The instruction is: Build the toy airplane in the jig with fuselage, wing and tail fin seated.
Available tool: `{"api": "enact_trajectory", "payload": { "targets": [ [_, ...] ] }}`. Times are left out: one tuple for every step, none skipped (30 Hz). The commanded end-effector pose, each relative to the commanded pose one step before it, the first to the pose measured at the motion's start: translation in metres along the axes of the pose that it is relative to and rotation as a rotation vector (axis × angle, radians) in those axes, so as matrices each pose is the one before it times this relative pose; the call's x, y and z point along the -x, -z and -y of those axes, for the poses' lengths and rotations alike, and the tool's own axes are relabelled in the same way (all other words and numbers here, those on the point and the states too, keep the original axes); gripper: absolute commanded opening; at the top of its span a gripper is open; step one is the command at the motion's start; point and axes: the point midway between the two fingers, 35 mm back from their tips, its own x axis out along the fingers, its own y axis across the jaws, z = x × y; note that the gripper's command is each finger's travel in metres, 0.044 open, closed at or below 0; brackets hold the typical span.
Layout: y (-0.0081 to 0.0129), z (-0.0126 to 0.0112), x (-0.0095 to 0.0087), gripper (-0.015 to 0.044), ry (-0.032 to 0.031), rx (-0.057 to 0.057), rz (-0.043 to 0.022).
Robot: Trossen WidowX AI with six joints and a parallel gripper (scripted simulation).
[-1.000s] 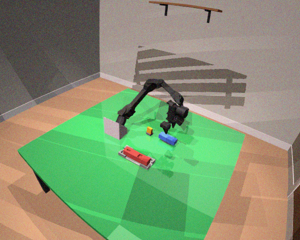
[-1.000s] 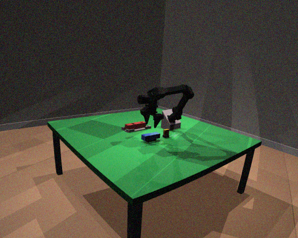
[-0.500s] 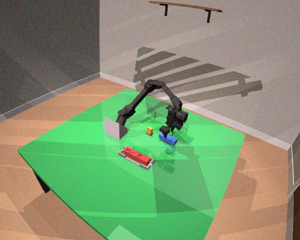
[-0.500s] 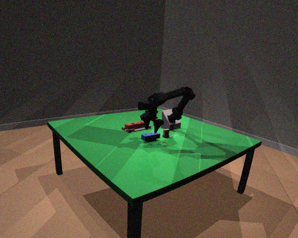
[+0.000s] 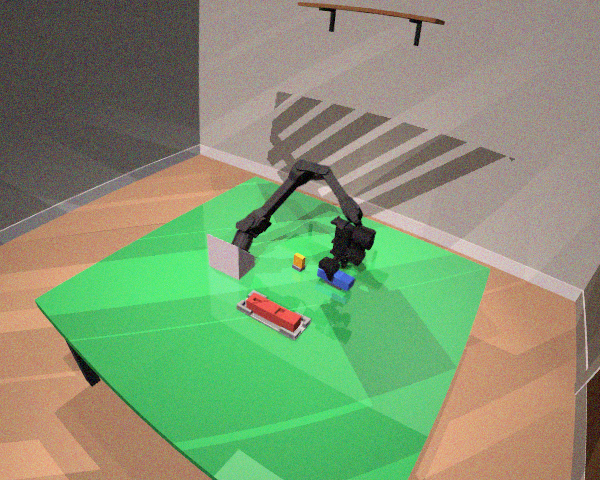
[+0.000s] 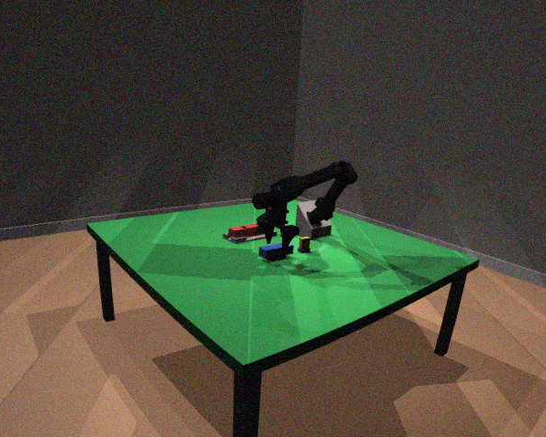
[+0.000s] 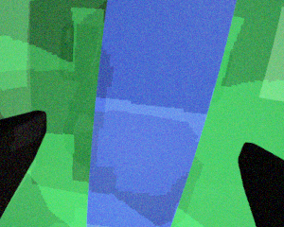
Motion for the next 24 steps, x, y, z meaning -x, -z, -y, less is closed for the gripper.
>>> {"api": "enact_trajectory", "payload": {
  "targets": [
    [0.00195,-0.00024,-0.0094,0.044,-0.00306,-0.0038,-0.00653],
    [0.00006,-0.00003,-0.0016,0.044,-0.00013,0.0,-0.00001],
    [0.00007,-0.00003,-0.0016,0.044,-0.00014,0.0,-0.00001],
    [0.00008,-0.00003,-0.0016,0.044,-0.00015,0.0,-0.00002],
    [0.00008,-0.00003,-0.00159,0.044,-0.00017,0.0,-0.00002],
    [0.00009,-0.00004,-0.00159,0.044,-0.00018,0.0,-0.00002],
    [0.0001,-0.00004,-0.00159,0.044,-0.00019,0.0,-0.00002],
    [0.00011,-0.00004,-0.00158,0.044,-0.0002,0.0,-0.00003],
    [0.0001,-0.00003,-0.00126,0.044,-0.00017,0.0,-0.00002],
    [0.00006,-0.00002,-0.00076,0.044,-0.0001,0.0,-0.00002],
    [0.00002,-0.00001,-0.00025,0.044,-0.00003,0.0,-0.00001],
    [0.0,0.0,0.0,0.0414,0.0,0.0,0.0],
    [0.0,0.0,0.0,0.0387,0.0,0.0,0.0],
    [0.0,0.0,0.0,0.0361,0.0,0.0,0.0],
    [0.0,0.0,0.0,0.0335,0.0,0.0,0.0],
    [0.0,0.0,0.0,0.0309,0.0,0.0,0.0],
    [0.0,0.0,0.0,0.0282,0.0,0.0,0.0],
    [0.0,0.0,0.0,0.0256,0.0,0.0,0.0],
    [0.0,0.0,0.0,0.023,0.0,0.0,0.0],
    [0.0,0.0,0.0,0.0204,0.0,0.0,0.0],
    [0.0,0.0,0.0,0.0178,0.0,0.0,0.0],
    [0.0,0.0,0.0,0.0171,0.0,0.0,0.0],
    [0.0,0.0,0.0,0.0164,0.0,0.0,0.0],
    [0.0,0.0,0.0,0.0157,0.0,0.0,0.0]
  ]
}}
